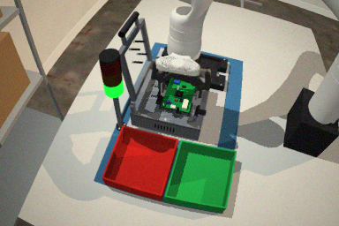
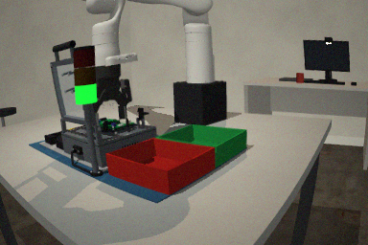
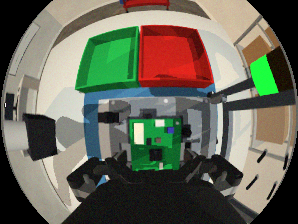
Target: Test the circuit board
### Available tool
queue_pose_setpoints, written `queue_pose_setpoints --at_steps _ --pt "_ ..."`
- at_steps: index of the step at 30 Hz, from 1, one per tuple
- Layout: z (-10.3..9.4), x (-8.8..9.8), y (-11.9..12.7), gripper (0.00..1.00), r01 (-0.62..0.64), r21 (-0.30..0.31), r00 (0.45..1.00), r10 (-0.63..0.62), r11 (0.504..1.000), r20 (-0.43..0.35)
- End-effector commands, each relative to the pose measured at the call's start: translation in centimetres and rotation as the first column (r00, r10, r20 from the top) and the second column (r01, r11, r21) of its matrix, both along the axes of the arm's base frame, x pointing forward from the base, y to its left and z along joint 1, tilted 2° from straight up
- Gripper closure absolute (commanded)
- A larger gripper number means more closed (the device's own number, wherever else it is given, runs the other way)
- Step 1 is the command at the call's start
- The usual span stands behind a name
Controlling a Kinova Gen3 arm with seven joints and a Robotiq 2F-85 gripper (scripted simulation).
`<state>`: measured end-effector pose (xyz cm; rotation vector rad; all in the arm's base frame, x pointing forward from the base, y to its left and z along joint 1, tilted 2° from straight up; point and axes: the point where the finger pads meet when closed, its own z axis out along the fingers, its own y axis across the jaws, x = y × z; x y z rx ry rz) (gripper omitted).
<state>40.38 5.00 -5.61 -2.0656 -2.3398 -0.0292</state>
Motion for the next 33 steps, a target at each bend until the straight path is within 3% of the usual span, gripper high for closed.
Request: queue_pose_setpoints --at_steps 1,28,29,33 --pt "-0.01 0.31 0.21 0.0 0.005 0.002 1.0 -0.005 1.0 0.004" --pt "0.0 0.36 0.21 0.0 0.005 0.002 1.0 -0.005 1.0 0.004" --pt "0.0 0.36 0.21 0.07 0.005 0.002 1.0 -0.005 1.0 0.004" --pt "0.0 0.36 0.21 0.07 0.005 0.002 1.0 -0.005 1.0 0.004"
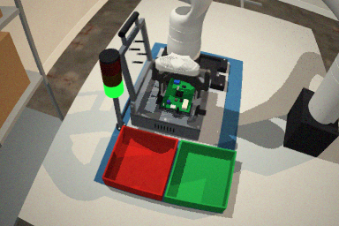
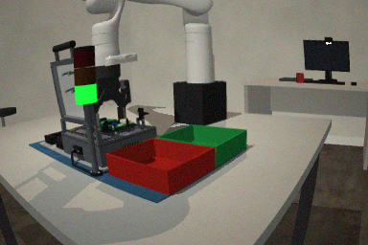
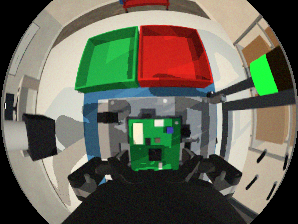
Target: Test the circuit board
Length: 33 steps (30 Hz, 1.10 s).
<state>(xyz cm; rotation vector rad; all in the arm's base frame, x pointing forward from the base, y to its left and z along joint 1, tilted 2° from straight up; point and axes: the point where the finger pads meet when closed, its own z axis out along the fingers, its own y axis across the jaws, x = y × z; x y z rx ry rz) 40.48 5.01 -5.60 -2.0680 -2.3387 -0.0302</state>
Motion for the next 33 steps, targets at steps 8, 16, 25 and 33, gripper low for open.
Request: queue_pose_setpoints --at_steps 8,16,25,33 --pt "-0.01 0.25 0.21 0.07 0.004 0.002 1.0 -0.004 1.0 0.003" --pt "-0.01 0.25 0.21 0.13 0.004 0.002 1.0 -0.004 1.0 0.003" --pt "0.0 0.25 0.21 0.13 0.004 0.002 1.0 -0.004 1.0 0.003" --pt "0.3 0.12 0.22 0.13 0.002 0.002 1.0 -0.002 1.0 0.002"
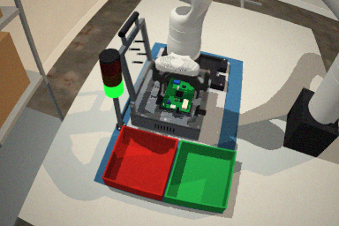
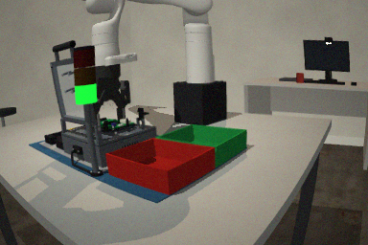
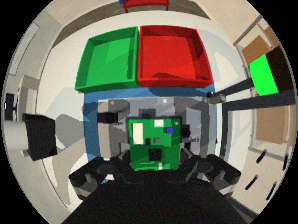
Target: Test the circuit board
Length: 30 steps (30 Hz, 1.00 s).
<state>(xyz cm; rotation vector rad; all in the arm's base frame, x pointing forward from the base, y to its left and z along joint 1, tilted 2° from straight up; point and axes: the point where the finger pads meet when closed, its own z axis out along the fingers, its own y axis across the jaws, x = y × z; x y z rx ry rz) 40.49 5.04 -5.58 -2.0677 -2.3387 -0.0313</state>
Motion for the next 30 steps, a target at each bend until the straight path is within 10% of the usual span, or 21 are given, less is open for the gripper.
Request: queue_pose_setpoints --at_steps 1,30 --pt "0.28 0.11 0.19 0.13 0.002 0.002 1.0 -0.002 1.0 0.002" --pt "0.48 -0.02 0.19 0.13 0.001 0.002 1.0 -0.001 1.0 0.001"
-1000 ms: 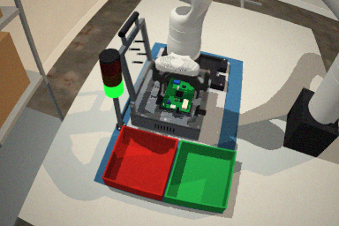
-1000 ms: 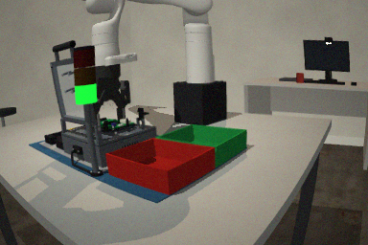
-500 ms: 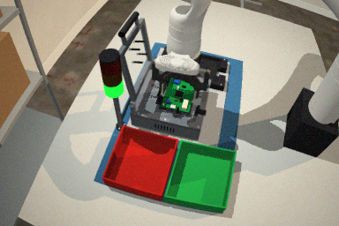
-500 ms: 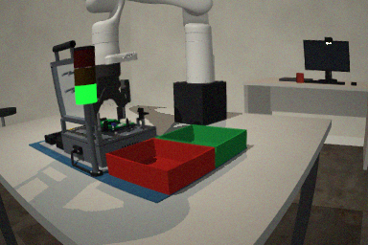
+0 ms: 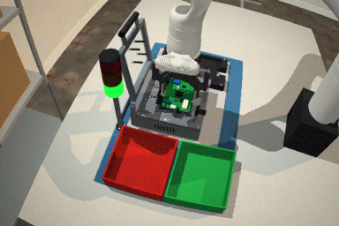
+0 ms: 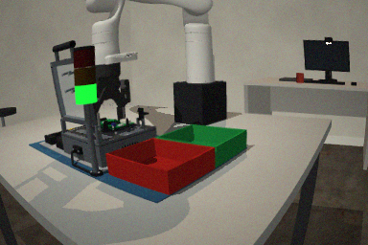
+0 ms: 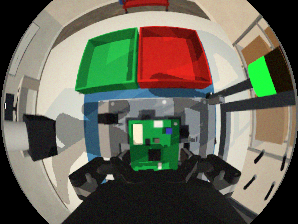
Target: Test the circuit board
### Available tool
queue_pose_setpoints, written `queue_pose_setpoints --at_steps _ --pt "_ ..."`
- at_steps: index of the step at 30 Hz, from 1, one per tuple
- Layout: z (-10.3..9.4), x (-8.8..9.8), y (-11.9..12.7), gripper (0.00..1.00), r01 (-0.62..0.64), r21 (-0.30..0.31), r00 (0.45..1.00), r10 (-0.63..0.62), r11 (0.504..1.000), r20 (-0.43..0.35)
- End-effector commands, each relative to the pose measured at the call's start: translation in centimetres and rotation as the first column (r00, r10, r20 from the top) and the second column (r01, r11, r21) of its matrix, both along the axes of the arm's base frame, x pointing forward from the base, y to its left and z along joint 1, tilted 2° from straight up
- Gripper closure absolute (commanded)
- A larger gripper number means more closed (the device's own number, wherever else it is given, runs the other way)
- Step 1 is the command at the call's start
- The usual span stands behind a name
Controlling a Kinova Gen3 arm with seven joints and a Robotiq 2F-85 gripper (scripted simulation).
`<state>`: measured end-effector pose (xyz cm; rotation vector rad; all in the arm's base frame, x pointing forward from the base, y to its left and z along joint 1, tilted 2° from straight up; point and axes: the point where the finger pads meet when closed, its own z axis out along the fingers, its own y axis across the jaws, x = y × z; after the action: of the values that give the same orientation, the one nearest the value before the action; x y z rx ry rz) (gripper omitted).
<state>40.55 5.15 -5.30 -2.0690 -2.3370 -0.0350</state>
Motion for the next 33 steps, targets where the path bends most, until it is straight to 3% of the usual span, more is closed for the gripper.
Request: queue_pose_setpoints --at_steps 1,33 --pt "0.21 -0.1 0.08 0.13 -0.001 0.0 1.0 0.001 1.0 -0.001" --pt "0.41 -0.3 -0.05 0.13 -0.002 0.0 1.0 0.002 1.0 -0.001"
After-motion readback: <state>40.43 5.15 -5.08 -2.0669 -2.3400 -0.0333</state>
